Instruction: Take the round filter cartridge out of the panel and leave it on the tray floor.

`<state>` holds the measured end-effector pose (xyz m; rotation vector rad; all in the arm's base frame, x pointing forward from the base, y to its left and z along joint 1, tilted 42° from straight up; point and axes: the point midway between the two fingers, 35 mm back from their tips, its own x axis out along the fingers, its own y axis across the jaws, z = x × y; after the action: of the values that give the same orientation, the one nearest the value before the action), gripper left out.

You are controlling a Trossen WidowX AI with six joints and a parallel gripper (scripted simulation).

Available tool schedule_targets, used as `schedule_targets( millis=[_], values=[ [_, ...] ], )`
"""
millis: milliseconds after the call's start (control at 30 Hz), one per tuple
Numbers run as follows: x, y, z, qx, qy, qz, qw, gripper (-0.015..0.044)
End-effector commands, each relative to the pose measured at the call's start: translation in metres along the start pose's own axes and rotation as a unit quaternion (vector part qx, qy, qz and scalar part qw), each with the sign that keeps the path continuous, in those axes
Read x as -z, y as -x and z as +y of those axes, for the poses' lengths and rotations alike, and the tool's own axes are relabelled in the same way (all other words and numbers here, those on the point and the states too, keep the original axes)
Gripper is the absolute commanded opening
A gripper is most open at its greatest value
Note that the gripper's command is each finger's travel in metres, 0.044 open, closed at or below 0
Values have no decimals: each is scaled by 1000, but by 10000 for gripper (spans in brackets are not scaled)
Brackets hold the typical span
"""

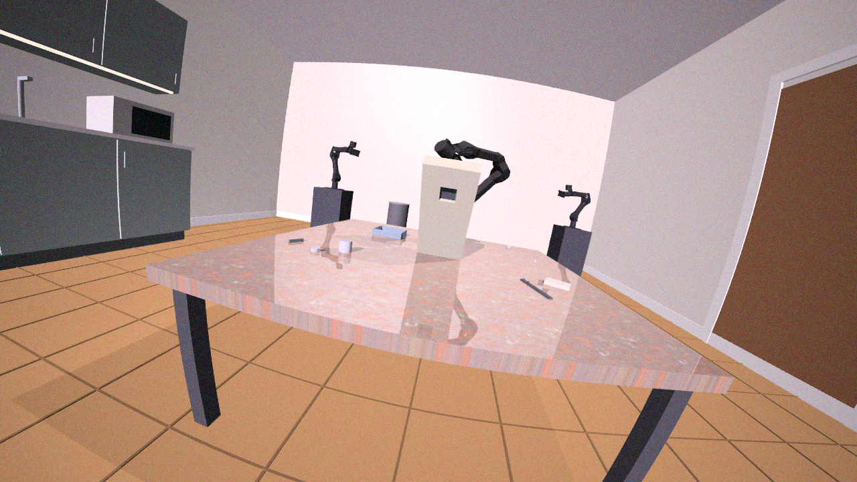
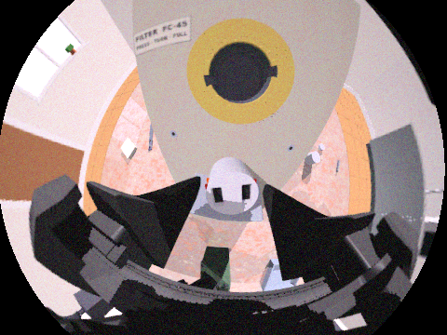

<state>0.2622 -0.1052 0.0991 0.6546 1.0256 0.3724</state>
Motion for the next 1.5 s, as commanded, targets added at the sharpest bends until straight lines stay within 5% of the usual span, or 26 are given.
schedule_targets(
  millis=[0, 600, 867, 1467],
  values=[
    [3, -4, 0, -3, -5, 1, 1000, 305],
    [0, -1, 0, 0, 0, 0, 1000, 191],
    [-11, 4, 0, -1, 0, 0, 1000, 0],
    [-28, 59, -4, 3, -2, 2, 1000, 0]
  ],
)
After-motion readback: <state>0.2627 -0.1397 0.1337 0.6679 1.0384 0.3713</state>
